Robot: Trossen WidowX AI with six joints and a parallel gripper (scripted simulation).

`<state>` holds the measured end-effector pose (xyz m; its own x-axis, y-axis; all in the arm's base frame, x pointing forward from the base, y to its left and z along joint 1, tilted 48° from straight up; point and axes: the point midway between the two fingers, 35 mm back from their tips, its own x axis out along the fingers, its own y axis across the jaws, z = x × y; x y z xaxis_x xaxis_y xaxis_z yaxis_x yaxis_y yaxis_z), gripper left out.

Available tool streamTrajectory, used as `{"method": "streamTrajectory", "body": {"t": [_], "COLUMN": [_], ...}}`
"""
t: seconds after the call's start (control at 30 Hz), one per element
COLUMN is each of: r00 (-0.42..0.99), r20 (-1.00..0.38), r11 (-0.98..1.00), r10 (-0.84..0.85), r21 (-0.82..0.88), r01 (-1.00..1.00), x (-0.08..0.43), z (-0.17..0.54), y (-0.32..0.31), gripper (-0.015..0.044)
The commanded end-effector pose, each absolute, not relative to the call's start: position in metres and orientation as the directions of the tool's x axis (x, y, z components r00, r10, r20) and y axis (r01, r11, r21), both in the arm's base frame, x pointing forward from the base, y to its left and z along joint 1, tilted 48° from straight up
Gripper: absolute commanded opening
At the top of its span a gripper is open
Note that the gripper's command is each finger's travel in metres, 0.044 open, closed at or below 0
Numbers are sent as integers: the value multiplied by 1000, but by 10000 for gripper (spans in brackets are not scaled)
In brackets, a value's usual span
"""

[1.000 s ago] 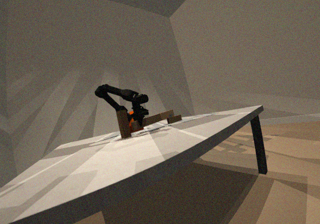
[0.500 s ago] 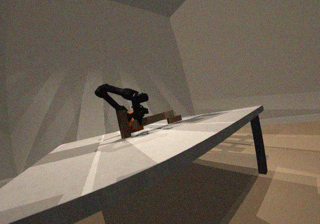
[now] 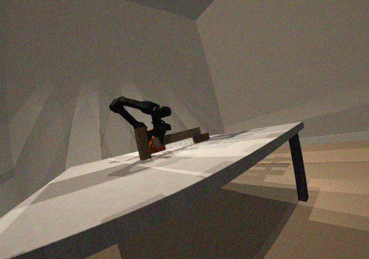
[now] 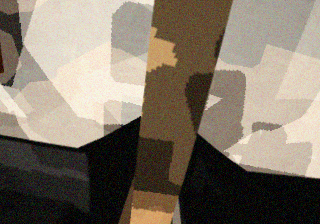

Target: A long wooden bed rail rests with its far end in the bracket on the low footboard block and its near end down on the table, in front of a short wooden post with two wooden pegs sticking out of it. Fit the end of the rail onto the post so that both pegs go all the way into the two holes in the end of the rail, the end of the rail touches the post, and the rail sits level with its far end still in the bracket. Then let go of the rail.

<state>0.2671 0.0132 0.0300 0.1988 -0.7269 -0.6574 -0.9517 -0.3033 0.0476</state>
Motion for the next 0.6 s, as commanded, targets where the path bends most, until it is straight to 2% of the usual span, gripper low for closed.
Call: {"method": "streamTrajectory", "body": {"t": [0.0, 0.57], "r00": [207, 207], "r20": [-669, -669], "r11": [-311, -311], "r10": [-714, -714], "r21": [37, 37], "r01": [-950, -950], "x": [268, 266], "z": [33, 37], "y": [19, 23], "gripper": [0, 0]}}
